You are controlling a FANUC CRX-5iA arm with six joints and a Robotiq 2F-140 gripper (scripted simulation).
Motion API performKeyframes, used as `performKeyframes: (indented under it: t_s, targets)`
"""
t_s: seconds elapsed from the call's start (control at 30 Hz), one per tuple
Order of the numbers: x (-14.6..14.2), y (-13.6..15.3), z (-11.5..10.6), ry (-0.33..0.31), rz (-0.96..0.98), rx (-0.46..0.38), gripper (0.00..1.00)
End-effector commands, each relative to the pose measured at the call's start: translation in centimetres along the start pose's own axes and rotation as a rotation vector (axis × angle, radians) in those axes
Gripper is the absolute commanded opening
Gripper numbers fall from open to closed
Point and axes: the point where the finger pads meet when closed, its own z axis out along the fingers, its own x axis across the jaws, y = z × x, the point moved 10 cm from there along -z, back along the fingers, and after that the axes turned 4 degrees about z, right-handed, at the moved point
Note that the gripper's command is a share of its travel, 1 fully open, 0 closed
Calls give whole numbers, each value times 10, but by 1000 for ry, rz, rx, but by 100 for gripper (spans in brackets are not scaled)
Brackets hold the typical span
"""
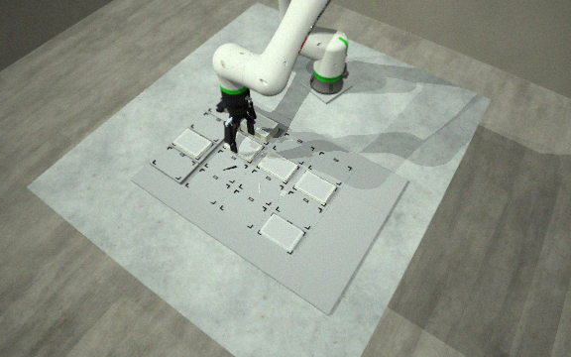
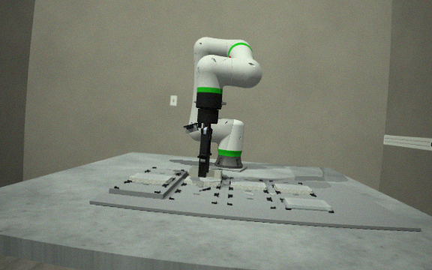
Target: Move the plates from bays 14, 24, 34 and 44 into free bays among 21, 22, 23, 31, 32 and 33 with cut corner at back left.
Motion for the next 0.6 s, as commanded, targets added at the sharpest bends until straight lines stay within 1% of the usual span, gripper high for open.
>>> performKeyframes:
  t_s: [0.0, 0.57]
  targets:
    - [0, 0, -5, -2, 0, 0, 70]
    - [0, 0, -25, -2, 0, 0, 70]
